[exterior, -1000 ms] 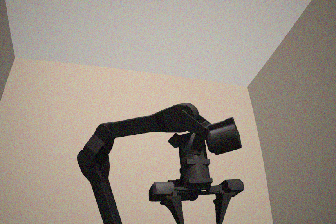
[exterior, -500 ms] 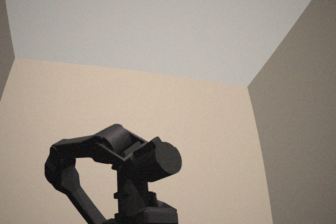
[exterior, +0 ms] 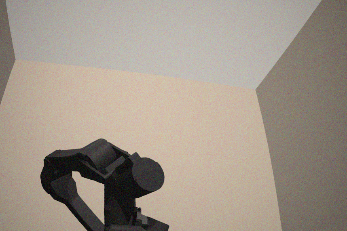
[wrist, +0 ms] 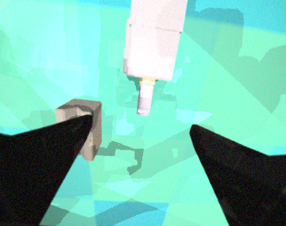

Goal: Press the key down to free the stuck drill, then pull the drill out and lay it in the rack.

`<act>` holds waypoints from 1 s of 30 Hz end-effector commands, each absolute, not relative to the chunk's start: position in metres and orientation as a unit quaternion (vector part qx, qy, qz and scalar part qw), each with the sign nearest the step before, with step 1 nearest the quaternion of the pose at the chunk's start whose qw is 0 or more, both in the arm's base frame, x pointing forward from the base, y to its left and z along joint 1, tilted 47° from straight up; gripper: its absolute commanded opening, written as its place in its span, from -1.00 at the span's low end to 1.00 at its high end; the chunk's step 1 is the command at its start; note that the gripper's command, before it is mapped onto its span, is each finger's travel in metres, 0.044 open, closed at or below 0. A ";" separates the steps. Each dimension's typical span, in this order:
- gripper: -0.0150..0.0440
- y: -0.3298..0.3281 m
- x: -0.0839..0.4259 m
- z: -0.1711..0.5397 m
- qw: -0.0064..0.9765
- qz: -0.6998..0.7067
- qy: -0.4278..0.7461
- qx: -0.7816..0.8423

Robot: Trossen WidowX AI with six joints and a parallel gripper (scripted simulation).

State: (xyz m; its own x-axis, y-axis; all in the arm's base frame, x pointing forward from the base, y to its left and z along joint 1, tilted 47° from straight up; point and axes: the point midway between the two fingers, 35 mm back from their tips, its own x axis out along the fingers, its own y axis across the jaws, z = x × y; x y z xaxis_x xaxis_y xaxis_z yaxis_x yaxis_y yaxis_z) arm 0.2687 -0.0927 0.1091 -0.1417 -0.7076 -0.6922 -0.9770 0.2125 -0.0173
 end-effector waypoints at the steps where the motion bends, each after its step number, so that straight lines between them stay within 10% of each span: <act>1: 1.00 -0.093 0.268 0.110 0.298 0.223 0.721 -0.585; 30: 1.00 -0.115 0.266 0.074 0.298 0.222 0.721 -0.585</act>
